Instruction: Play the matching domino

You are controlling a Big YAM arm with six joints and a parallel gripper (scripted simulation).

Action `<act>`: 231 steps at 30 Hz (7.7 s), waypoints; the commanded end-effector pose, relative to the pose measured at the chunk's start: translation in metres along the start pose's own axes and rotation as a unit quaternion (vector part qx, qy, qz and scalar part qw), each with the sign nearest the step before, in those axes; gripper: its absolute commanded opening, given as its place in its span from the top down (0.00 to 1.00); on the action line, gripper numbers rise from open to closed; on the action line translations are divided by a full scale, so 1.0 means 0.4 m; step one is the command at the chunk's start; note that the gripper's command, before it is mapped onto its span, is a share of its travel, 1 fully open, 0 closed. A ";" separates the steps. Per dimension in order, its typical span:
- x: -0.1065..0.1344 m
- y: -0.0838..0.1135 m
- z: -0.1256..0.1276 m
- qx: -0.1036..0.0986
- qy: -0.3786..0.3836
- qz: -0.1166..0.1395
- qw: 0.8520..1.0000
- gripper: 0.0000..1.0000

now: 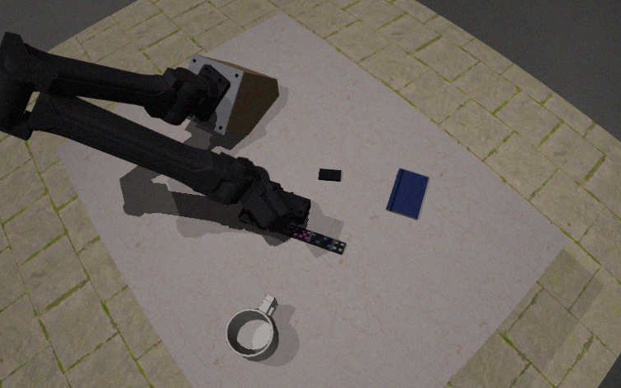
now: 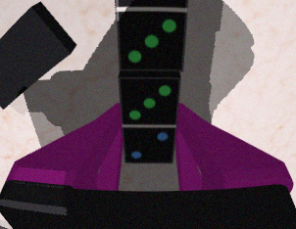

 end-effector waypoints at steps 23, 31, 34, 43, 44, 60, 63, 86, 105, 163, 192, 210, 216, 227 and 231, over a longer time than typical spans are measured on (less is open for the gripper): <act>-0.025 0.011 -0.017 0.000 -0.002 0.000 1.000 0.78; -0.030 0.012 -0.021 0.000 -0.002 0.000 1.000 0.78; -0.012 0.006 -0.008 -0.002 -0.001 0.004 1.000 0.78; -0.032 0.013 -0.022 -0.002 -0.003 0.003 1.000 0.78; -0.032 0.013 -0.022 -0.002 -0.003 0.003 1.000 0.78; -0.033 0.013 -0.023 -0.004 -0.003 0.006 1.000 0.78; -0.033 0.013 -0.023 -0.004 -0.003 0.006 1.000 0.78; -0.018 0.008 -0.013 -0.008 -0.002 0.012 1.000 0.06; -0.023 0.009 -0.016 -0.009 -0.002 0.013 1.000 0.06; -0.036 0.016 -0.029 -0.001 -0.004 0.003 1.000 0.06; -0.026 0.077 -0.022 -0.005 -0.004 0.008 1.000 0.06; -0.028 0.090 -0.028 -0.004 -0.008 0.008 1.000 0.06; -0.033 0.096 -0.034 -0.002 -0.011 0.006 1.000 0.06; -0.029 0.093 -0.030 -0.003 -0.009 0.007 1.000 0.06; -0.034 0.099 -0.037 -0.001 -0.011 0.004 1.000 0.06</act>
Point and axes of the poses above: the point where the finger pads meet when closed, its own y axis back along the fingers, its own z axis across the jaws, x = y × z, the point moved 5 cm from there along y, back along the fingers, and after that the axes turned 15 degrees about y, right-handed, at the moved point
